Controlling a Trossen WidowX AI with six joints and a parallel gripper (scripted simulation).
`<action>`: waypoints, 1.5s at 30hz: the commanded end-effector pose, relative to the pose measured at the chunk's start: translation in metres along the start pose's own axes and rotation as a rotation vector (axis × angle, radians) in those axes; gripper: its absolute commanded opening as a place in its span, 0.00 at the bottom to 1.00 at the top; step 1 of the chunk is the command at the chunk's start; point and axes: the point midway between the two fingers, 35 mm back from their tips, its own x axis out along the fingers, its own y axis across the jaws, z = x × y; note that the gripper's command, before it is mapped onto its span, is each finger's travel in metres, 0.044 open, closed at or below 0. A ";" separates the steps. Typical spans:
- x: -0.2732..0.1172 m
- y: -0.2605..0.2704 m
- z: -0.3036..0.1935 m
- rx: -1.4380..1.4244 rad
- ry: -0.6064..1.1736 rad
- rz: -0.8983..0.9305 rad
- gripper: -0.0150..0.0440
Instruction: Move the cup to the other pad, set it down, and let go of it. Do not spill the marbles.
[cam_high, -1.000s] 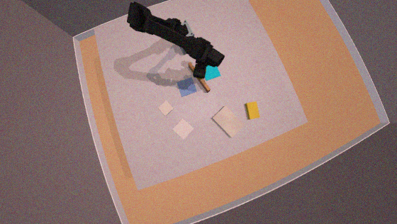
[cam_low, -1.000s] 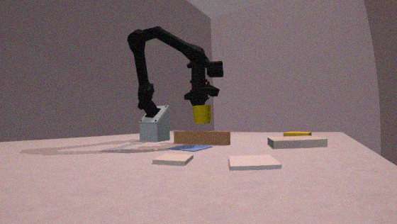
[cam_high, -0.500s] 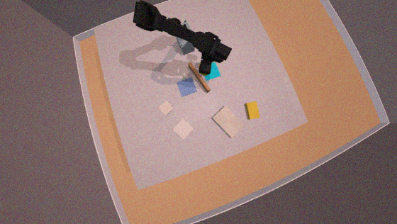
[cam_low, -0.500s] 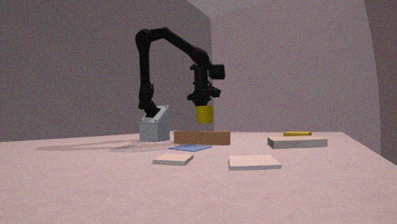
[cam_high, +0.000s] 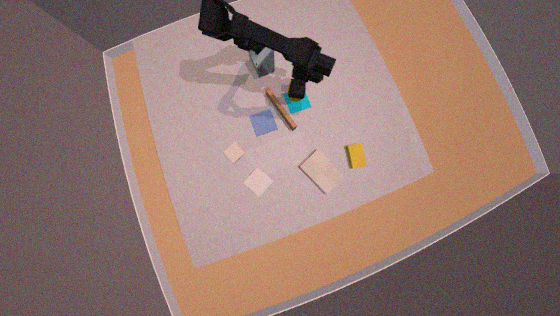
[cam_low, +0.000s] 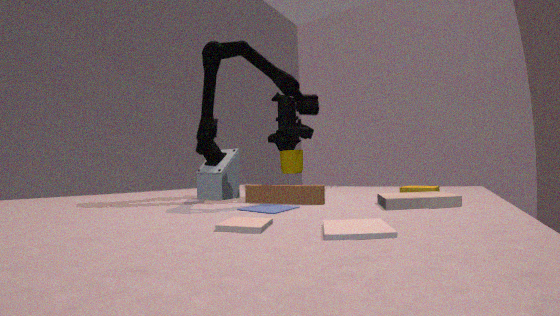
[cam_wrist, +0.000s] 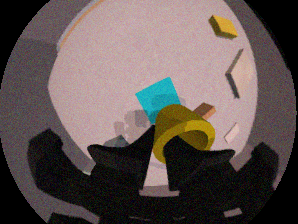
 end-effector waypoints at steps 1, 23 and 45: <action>0.001 0.009 0.007 0.003 -0.002 0.004 0.25; 0.026 0.018 0.016 0.004 -0.001 0.004 0.25; 0.062 0.019 0.017 0.004 0.000 0.003 0.25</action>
